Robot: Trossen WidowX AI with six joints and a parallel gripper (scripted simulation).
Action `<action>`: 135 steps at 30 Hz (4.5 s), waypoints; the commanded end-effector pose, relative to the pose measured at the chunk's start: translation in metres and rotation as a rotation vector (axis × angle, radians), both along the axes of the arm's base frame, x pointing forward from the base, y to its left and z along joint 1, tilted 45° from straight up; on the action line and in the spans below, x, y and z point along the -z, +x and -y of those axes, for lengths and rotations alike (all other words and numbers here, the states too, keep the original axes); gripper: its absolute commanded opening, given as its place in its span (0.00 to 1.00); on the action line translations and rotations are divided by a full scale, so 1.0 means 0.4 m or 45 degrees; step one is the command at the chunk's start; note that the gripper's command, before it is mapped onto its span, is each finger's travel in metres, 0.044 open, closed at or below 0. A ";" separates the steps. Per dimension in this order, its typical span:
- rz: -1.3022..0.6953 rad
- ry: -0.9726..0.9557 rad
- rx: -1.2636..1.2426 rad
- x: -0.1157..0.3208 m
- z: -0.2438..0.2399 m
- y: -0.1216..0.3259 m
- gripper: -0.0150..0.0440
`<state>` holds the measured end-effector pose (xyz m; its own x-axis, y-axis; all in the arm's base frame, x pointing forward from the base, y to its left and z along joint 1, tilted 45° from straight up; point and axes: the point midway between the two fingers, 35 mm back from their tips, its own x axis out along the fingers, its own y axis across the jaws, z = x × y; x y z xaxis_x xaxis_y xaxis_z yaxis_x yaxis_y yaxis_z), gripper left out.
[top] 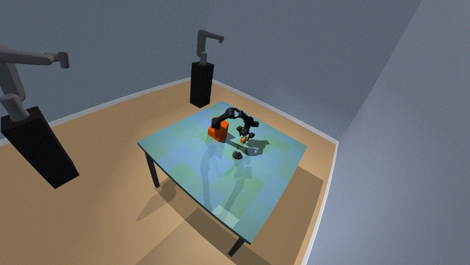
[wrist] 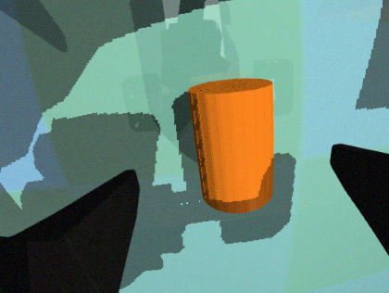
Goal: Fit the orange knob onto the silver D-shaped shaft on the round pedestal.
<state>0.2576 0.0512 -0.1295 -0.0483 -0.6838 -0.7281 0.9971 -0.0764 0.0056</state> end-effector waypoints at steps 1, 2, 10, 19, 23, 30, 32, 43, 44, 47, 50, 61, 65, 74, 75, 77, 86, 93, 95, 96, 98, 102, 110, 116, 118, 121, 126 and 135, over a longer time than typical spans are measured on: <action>-0.010 -0.011 -0.003 0.016 0.020 -0.005 1.00; -0.010 -0.011 -0.003 0.019 0.023 -0.006 1.00; -0.010 -0.012 -0.003 0.042 0.045 -0.008 1.00; -0.010 -0.013 -0.003 0.057 0.060 -0.011 0.91; -0.010 -0.013 -0.003 0.057 0.060 -0.011 0.73; -0.010 -0.013 -0.003 0.057 0.060 -0.011 0.66; -0.010 -0.013 -0.003 0.057 0.060 -0.011 0.66; -0.010 -0.013 -0.003 0.057 0.060 -0.011 0.58; -0.010 -0.013 -0.003 0.057 0.060 -0.011 0.57; -0.010 -0.013 -0.003 0.057 0.060 -0.011 0.56; -0.010 -0.013 -0.003 0.054 0.057 -0.011 0.56; -0.086 -0.006 -0.083 0.032 0.032 -0.009 0.56; -0.208 0.003 -0.212 0.032 0.032 -0.009 0.56; -0.463 0.022 -0.480 0.032 0.032 -0.009 0.56; -0.468 0.022 -0.486 0.032 0.032 -0.009 0.56; -0.468 0.022 -0.486 0.032 0.032 -0.009 0.56; -0.575 0.030 -0.598 0.032 0.032 -0.009 0.56; -0.788 0.046 -0.824 0.031 0.032 -0.009 0.56; -0.849 0.051 -0.889 0.031 0.032 -0.009 0.56; -0.880 0.053 -0.921 0.031 0.032 -0.009 0.56; -0.921 0.056 -0.964 0.031 0.032 -0.009 0.56; -0.926 0.056 -0.969 0.031 0.032 -0.009 0.56; -1.032 0.065 -1.082 0.031 0.032 -0.009 0.56; -1.215 0.079 -1.275 0.031 0.032 -0.009 0.56; -1.277 0.083 -1.340 0.031 0.032 -0.009 0.56; -1.363 0.090 -1.431 0.031 0.032 -0.009 0.56; -1.383 0.091 -1.453 0.031 0.032 -0.009 0.56; -1.520 0.102 -1.598 0.031 0.032 -0.009 0.56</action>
